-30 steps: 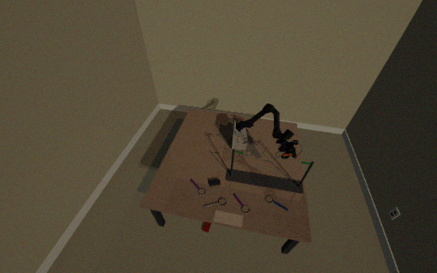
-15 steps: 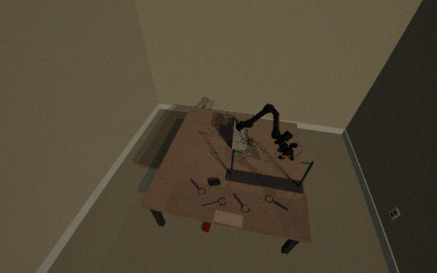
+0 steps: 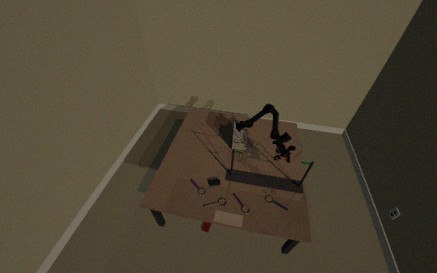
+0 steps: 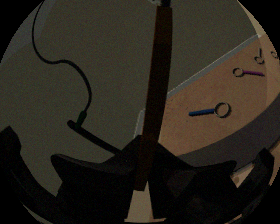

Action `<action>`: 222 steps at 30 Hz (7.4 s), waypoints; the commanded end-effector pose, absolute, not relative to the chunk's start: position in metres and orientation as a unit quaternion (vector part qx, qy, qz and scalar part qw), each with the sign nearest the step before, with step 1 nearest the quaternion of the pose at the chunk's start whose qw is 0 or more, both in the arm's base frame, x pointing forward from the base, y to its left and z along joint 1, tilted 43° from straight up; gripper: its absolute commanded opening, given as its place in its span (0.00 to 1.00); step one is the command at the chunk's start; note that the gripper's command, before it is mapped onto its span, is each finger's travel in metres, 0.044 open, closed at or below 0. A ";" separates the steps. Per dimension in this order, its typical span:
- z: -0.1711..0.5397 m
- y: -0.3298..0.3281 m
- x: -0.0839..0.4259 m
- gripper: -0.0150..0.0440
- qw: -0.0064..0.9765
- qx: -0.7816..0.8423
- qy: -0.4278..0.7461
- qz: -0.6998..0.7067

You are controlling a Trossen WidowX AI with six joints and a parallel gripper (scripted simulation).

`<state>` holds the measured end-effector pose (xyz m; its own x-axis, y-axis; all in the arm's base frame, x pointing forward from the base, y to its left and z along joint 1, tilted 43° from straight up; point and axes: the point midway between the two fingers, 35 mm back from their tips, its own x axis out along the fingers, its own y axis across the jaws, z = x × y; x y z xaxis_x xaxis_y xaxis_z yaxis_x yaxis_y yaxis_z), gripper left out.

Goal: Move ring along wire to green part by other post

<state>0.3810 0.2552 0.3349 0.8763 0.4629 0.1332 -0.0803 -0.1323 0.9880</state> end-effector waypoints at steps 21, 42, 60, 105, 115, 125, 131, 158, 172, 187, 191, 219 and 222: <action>0.256 0.242 0.378 0.00 0.799 0.543 0.194 0.172; 0.208 0.209 0.375 0.00 0.876 0.403 0.226 0.141; 0.189 0.190 0.374 0.00 0.889 0.371 0.232 0.133; 0.138 0.078 0.370 0.00 0.960 0.030 0.274 0.054; 0.142 0.040 0.369 0.00 0.955 -0.091 0.281 0.024; 0.154 0.007 0.369 0.00 0.938 -0.201 0.283 -0.003; 0.162 -0.007 0.369 0.00 0.926 -0.251 0.283 -0.016; 0.198 -0.046 0.370 0.00 0.870 -0.404 0.277 -0.055; 0.212 -0.055 0.371 0.00 0.852 -0.441 0.274 -0.064; 0.221 -0.059 0.371 0.00 0.853 -0.440 0.274 -0.064; 0.221 -0.059 0.371 0.00 0.856 -0.433 0.274 -0.062; 0.202 -0.037 0.371 0.00 0.935 -0.217 0.282 -0.008; 0.200 -0.033 0.371 0.00 0.942 -0.184 0.282 0.000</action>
<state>0.3705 -0.0378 0.2035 0.8430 -0.1456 -0.5179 -0.1077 0.8975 -0.4277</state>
